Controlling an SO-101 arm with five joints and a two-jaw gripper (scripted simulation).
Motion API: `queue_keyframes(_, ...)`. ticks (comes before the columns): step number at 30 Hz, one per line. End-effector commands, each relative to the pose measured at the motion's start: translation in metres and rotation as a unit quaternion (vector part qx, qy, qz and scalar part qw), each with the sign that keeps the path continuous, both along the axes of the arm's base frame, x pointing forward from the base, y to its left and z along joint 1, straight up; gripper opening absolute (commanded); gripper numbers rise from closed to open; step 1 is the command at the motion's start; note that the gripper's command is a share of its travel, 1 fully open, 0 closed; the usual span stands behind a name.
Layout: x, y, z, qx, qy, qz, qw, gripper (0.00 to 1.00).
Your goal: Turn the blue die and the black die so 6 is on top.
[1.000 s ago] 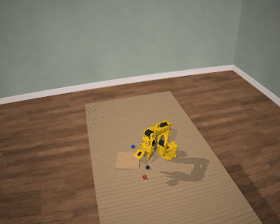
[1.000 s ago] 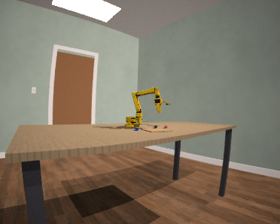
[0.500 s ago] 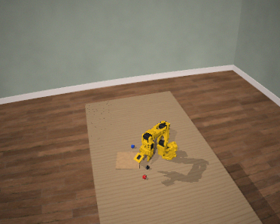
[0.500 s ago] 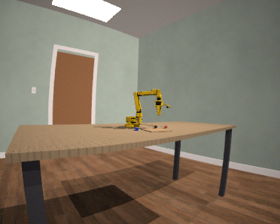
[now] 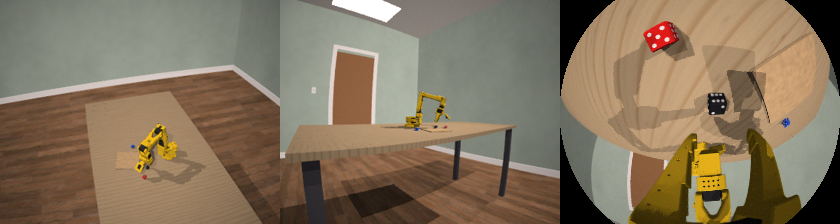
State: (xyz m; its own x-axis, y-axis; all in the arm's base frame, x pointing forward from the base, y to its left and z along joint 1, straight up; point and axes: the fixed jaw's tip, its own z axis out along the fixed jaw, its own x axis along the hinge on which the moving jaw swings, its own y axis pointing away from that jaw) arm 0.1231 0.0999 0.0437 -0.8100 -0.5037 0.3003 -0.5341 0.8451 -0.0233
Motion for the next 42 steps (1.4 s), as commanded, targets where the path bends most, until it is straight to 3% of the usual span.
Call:
queue_keyframes(1, 0.0022, 0.0030, 0.0000, 0.000, -0.001, 0.000, 1.000, 0.25)
queue_keyframes(30, 0.0038, 0.0041, -0.0014, -0.003, 0.004, 0.000, 1.000, 0.25)
queue_keyframes(42, 0.0037, 0.0040, -0.0080, -0.007, 0.008, 0.000, 1.000, 0.25)
